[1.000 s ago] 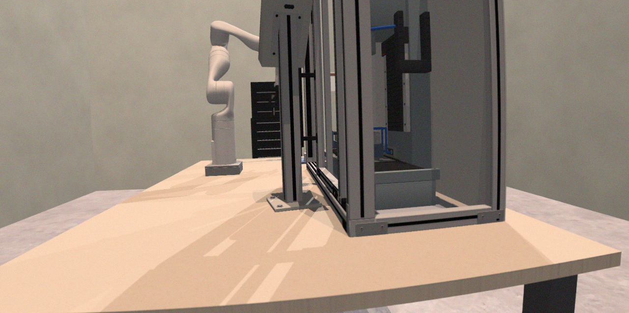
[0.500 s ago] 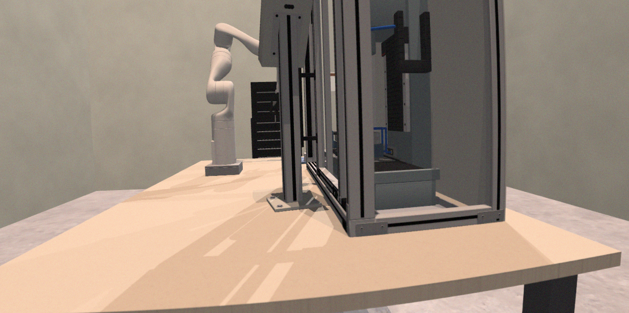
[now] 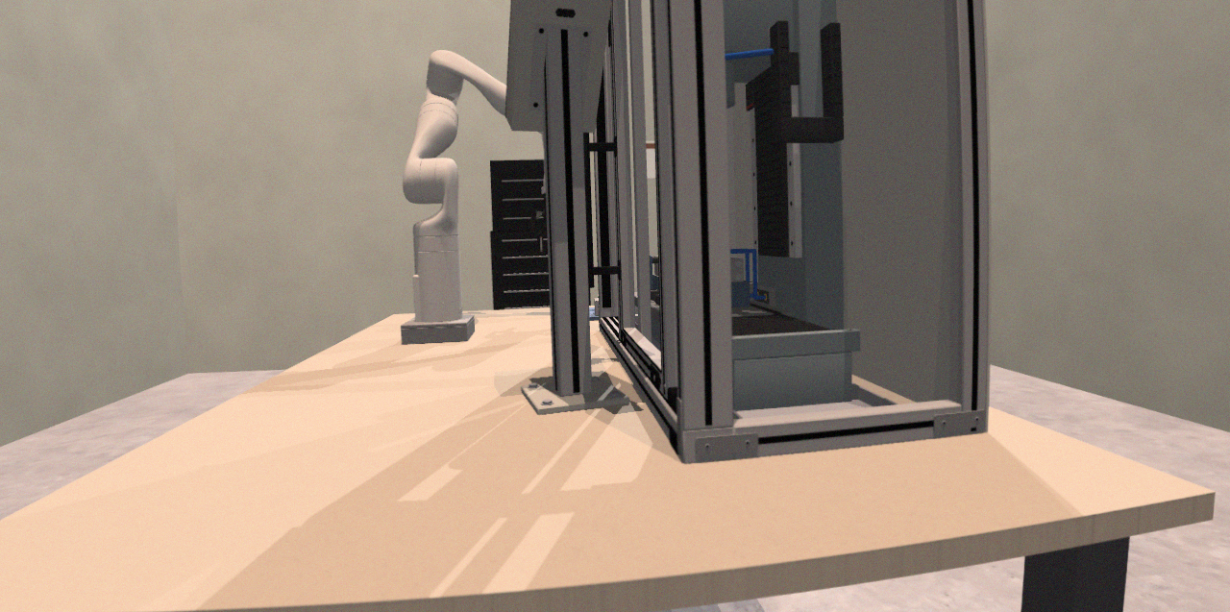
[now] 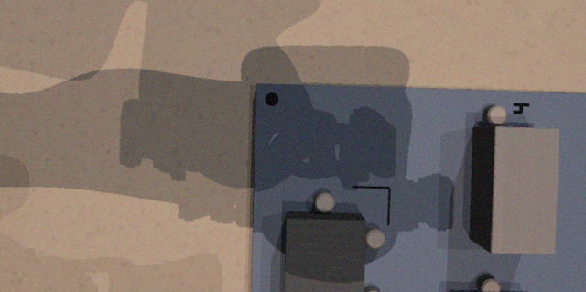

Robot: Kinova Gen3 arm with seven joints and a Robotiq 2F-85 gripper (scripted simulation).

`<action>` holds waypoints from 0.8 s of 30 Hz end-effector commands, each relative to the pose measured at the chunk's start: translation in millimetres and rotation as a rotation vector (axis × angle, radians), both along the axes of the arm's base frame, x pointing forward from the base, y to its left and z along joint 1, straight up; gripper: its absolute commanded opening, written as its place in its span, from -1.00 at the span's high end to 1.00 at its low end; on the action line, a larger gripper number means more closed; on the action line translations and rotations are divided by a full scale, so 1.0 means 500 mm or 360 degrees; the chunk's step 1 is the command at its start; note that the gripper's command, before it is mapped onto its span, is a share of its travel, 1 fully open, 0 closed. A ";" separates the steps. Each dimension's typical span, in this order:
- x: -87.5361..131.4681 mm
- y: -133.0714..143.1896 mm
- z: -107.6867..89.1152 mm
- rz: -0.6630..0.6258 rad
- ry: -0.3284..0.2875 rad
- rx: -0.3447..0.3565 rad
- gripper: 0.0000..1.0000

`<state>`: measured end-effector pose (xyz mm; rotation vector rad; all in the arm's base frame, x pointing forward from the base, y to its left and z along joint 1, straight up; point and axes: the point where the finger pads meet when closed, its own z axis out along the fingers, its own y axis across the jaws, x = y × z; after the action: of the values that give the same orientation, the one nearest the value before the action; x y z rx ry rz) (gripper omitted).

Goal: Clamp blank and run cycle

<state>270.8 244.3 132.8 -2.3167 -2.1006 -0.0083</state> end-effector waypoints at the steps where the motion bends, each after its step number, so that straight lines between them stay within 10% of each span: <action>1: 0.020 -0.026 -0.064 -0.0009 -0.0011 -0.0015 -1.00; 24: 0.026 -0.034 -0.092 -0.0009 -0.0011 -0.0015 -1.00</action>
<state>281.1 230.3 89.0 -2.3265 -2.0968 -0.0031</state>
